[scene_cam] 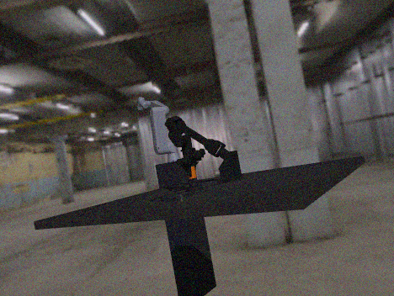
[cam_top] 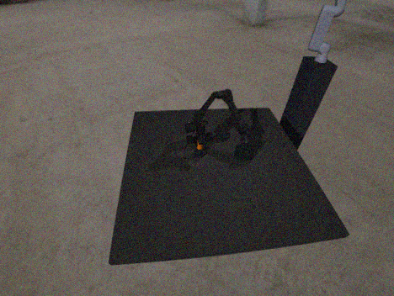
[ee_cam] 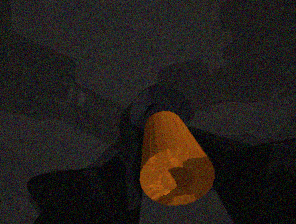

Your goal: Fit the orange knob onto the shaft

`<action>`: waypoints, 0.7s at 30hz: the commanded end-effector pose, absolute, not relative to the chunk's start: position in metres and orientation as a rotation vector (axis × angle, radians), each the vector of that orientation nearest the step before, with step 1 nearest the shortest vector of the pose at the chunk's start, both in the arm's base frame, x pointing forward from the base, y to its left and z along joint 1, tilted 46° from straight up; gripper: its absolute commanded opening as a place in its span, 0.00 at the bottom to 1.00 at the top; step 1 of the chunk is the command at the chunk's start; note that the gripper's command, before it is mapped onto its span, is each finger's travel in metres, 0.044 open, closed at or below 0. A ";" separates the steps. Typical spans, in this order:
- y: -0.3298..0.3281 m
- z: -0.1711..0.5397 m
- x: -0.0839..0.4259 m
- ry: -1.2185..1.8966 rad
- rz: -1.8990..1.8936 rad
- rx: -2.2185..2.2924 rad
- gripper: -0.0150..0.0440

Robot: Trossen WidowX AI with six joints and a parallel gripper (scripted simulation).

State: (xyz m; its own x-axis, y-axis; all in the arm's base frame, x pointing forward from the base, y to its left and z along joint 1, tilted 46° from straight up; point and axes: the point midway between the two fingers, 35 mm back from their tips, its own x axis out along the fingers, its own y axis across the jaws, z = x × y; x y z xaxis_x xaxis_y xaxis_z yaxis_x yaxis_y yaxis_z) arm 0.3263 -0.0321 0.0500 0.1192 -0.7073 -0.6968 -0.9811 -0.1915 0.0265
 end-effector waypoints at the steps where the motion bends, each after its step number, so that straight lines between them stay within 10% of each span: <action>1: -0.031 0.050 0.327 1.622 0.866 -1.996 0.25; 21: -0.035 0.049 0.327 1.622 0.866 -1.996 0.25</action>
State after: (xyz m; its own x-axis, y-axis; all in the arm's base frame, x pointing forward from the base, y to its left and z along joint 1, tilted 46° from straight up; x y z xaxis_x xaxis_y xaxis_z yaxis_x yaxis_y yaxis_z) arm 0.3264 -0.0347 0.0487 0.1209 -0.7065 -0.6974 -0.9731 -0.2232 0.0574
